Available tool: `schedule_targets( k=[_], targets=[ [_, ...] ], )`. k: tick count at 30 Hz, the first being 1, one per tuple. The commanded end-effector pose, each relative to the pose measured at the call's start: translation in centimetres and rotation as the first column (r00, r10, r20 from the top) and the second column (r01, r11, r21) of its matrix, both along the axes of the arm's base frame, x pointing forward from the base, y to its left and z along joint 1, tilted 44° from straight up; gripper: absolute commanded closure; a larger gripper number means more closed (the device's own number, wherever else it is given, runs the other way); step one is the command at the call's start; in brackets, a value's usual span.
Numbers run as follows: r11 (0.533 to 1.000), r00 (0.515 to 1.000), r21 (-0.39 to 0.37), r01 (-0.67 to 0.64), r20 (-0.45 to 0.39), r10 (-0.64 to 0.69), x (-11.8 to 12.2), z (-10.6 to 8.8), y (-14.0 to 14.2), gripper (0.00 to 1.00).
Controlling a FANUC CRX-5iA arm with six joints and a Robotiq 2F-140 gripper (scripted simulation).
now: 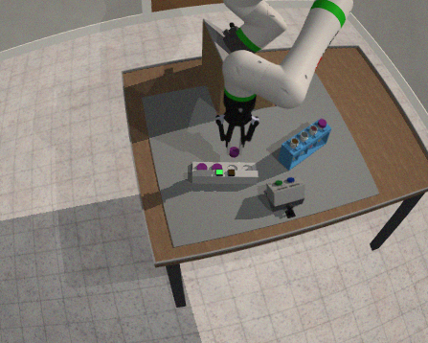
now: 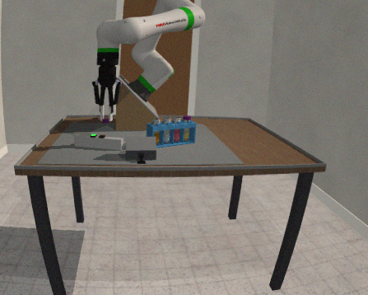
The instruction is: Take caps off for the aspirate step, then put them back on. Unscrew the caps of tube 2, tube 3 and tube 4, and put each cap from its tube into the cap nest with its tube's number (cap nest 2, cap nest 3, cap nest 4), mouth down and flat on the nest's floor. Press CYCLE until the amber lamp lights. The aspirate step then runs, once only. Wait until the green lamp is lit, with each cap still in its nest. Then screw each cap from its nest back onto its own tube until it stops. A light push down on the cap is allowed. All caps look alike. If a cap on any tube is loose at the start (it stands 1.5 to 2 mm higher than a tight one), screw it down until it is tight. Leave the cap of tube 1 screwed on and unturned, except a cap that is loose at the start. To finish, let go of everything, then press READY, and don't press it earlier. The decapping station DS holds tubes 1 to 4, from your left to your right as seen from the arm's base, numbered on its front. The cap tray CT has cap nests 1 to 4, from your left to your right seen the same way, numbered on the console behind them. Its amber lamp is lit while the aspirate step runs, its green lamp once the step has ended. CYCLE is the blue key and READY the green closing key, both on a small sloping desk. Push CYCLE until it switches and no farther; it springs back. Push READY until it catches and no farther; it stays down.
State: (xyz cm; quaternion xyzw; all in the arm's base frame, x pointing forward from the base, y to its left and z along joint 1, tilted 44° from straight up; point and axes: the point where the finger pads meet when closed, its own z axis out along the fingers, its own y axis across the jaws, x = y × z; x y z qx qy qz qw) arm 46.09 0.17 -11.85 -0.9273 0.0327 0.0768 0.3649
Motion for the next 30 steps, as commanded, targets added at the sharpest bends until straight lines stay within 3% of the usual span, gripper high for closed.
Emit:
schedule_targets(
  k=[1,11,14,19,21,30],
  targets=[
    [1.000,1.000,0.000,0.000,0.000,0.000,0.1,0.7,-0.7,1.00],
    [1.000,1.000,0.000,0.000,0.000,0.000,0.5,3.2,-3.0,1.00],
    [0.983,0.969,-0.045,0.176,-0.166,-0.181,0.0,4.9,-1.3,1.00],
    [0.971,0.946,-0.066,0.232,-0.218,-0.241,-0.2,5.5,-0.7,1.00],
    [0.934,0.879,-0.117,0.336,-0.316,-0.356,-0.6,6.6,0.4,1.00],
    [0.928,0.867,-0.126,0.351,-0.330,-0.373,-2.2,11.2,5.0,1.00]
  ],
)
